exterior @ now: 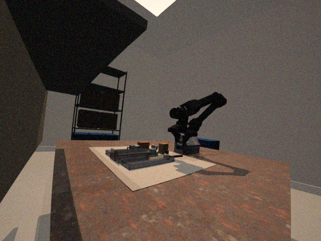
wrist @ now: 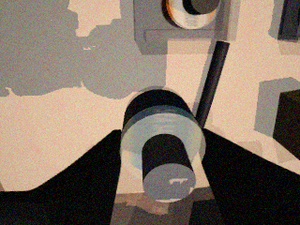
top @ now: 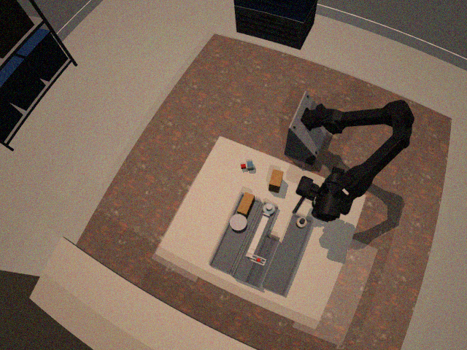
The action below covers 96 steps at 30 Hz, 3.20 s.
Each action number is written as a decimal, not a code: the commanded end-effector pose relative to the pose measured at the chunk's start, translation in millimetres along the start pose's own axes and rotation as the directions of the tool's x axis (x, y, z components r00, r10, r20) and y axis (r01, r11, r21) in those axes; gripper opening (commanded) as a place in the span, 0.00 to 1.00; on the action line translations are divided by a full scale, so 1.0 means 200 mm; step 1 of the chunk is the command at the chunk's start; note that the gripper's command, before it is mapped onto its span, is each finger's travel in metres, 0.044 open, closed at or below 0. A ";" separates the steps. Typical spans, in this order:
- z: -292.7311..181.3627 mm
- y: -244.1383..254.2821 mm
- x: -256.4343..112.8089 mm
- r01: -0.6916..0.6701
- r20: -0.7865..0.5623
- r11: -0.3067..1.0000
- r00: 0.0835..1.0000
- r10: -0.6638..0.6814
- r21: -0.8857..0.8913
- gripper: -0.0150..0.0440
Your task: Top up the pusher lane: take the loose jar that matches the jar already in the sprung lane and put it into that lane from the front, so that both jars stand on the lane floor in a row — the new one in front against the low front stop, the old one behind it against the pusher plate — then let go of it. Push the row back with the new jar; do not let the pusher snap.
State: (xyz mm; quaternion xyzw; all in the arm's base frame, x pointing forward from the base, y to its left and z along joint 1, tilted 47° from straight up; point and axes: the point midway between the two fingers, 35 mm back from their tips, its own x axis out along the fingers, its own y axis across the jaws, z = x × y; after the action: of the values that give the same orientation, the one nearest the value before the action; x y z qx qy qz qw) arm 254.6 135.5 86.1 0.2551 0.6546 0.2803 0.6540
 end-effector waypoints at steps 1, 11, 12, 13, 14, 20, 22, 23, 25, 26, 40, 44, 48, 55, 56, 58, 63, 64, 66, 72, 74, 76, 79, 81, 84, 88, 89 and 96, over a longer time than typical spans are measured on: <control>0.01 0.02 -0.11 -0.023 0.006 1.000 1.000 0.023 -0.004 0.25; 0.00 0.02 -0.23 -0.050 0.003 0.999 0.999 0.050 0.002 0.25; 0.01 0.00 -0.22 -0.049 0.003 0.999 0.999 0.049 0.001 0.25; 0.03 -0.02 -0.22 -0.048 0.003 0.999 0.999 0.048 0.000 0.25; 0.04 -0.04 -0.21 -0.048 0.004 0.999 0.999 0.048 -0.001 0.25; 0.09 -0.19 -0.16 -0.044 0.005 0.999 0.999 0.044 -0.007 0.25; 0.11 -0.24 -0.15 -0.043 0.005 0.999 0.999 0.043 -0.009 0.25; 0.11 -0.26 -0.14 -0.043 0.006 0.999 0.999 0.043 -0.010 0.25; 0.13 -0.31 -0.12 -0.042 0.006 0.999 0.999 0.042 -0.012 0.25; 0.13 -0.34 -0.11 -0.042 0.006 0.999 0.999 0.042 -0.013 0.25; 0.15 -0.68 0.01 -0.034 0.005 0.999 0.999 0.034 -0.038 0.25; 0.15 -0.77 0.05 -0.042 0.004 0.998 0.999 0.043 -0.038 0.25; 0.14 -0.80 0.06 -0.046 0.004 0.998 0.999 0.046 -0.037 0.25; 0.15 -0.79 0.14 -0.046 0.004 0.998 0.999 0.046 -0.037 0.25; 0.15 -0.79 0.16 -0.046 0.004 0.998 0.999 0.047 -0.037 0.25; 0.15 -0.79 0.18 -0.047 0.004 0.998 0.999 0.047 -0.037 0.25; 0.15 -0.79 0.18 -0.047 0.004 0.998 0.999 0.047 -0.037 0.25; 0.15 -0.79 0.18 -0.047 0.004 0.998 0.999 0.047 -0.037 0.25; 0.15 -0.79 0.18 -0.047 0.004 0.998 0.999 0.047 -0.037 0.25; 0.16 -0.79 0.18 -0.047 0.004 0.998 0.999 0.047 -0.037 0.25; 0.17 -0.79 0.18 -0.047 0.004 0.998 0.999 0.047 -0.037 0.25; 0.17 -0.79 0.18 -0.047 0.004 0.998 0.999 0.047 -0.037 0.25; 0.18 -0.79 0.18 -0.047 0.004 0.998 0.999 0.047 -0.037 0.25; 0.18 -0.79 0.18 -0.047 0.004 0.998 0.999 0.047 -0.037 0.25; 0.19 -0.79 0.18 -0.047 0.004 0.998 0.999 0.047 -0.037 0.25; 0.19 -0.79 0.18 -0.047 0.005 0.998 0.999 0.047 -0.038 0.25; 0.20 -0.79 0.18 -0.047 0.005 0.998 0.999 0.047 -0.038 0.25; 0.21 -0.79 0.18 -0.047 0.005 0.998 0.999 0.047 -0.038 0.25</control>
State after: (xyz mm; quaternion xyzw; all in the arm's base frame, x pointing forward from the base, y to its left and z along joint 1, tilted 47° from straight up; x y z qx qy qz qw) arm 294.9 50.8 -52.2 0.2590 0.6466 0.3060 0.6490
